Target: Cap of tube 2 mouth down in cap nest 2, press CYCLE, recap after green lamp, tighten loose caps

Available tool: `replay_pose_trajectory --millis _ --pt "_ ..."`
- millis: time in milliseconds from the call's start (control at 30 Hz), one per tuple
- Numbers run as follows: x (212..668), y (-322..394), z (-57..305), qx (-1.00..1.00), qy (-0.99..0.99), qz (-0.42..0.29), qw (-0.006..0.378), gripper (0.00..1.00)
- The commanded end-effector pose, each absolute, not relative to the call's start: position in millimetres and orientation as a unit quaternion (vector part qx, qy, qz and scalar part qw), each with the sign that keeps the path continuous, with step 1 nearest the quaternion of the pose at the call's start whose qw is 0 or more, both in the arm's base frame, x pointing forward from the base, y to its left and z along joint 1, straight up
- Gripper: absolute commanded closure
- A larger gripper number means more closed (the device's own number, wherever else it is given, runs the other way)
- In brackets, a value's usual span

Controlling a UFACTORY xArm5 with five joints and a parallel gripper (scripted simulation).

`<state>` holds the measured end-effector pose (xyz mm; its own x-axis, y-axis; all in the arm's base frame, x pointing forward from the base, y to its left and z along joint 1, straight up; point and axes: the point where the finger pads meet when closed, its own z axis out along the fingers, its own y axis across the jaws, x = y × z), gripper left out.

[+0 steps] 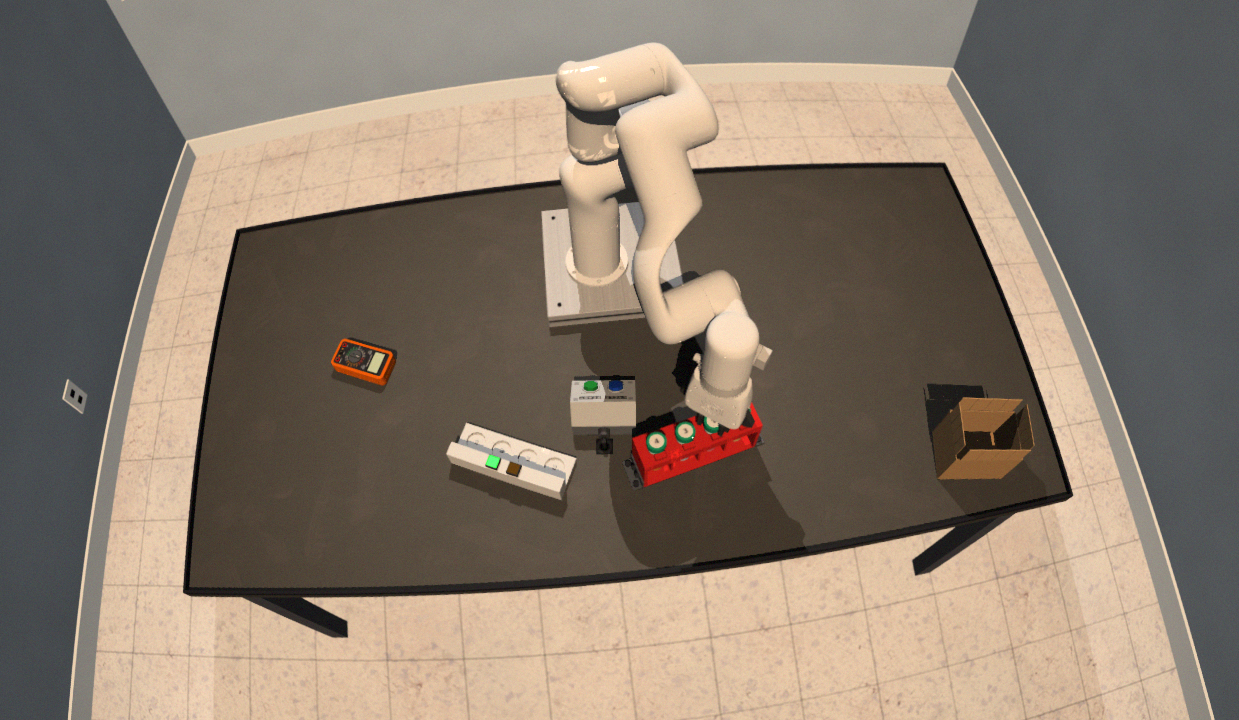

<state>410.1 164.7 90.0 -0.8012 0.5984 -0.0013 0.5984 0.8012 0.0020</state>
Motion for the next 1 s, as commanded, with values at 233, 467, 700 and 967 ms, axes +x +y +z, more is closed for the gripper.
replay_pose_trajectory --millis 233,467,700,967 --pt "411.3 165.2 91.3 0.31 0.951 0.002 0.002 1.0" --pt "411.3 165.2 91.3 0.357 0.934 0.002 0.002 1.0" --pt "411.4 165.2 91.0 0.515 0.857 0.002 0.002 1.0" --pt "411.4 165.2 90.8 0.637 0.771 0.003 0.002 1.0"
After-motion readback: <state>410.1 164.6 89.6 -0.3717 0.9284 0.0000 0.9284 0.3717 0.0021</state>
